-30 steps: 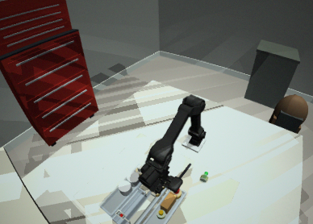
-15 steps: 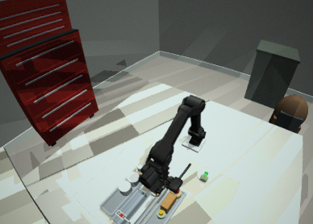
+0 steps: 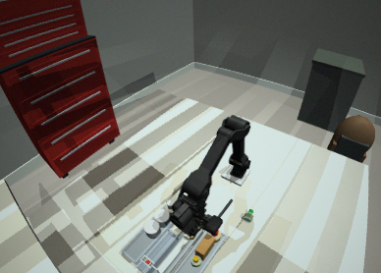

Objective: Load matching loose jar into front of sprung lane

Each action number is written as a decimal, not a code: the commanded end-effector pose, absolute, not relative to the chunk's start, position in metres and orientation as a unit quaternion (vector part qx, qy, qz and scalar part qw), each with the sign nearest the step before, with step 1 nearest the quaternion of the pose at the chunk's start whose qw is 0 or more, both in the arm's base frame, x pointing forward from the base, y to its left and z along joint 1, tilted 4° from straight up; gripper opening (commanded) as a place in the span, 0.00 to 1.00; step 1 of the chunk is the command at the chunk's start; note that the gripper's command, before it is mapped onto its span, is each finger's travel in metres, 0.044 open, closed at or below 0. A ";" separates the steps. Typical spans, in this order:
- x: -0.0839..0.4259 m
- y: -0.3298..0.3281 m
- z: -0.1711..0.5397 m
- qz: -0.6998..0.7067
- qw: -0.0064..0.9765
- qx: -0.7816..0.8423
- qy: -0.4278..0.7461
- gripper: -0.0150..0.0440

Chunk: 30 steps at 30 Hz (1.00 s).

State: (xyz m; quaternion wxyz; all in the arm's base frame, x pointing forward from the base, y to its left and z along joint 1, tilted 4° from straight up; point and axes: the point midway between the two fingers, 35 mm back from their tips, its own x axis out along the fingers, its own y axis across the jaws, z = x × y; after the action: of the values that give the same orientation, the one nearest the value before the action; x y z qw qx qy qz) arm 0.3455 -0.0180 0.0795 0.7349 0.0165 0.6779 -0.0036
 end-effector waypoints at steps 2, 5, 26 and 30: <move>0.347 -0.018 0.080 -0.007 0.739 0.017 0.674 0.25; 0.346 -0.018 0.080 -0.007 0.739 0.017 0.674 0.25; 0.343 -0.018 0.079 -0.007 0.738 0.017 0.674 0.25; 0.342 -0.018 0.079 -0.007 0.738 0.017 0.674 0.25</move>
State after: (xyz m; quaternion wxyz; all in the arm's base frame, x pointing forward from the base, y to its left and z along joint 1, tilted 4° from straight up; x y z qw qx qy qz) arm 0.3403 -0.0178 0.0789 0.7345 0.0163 0.6784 -0.0039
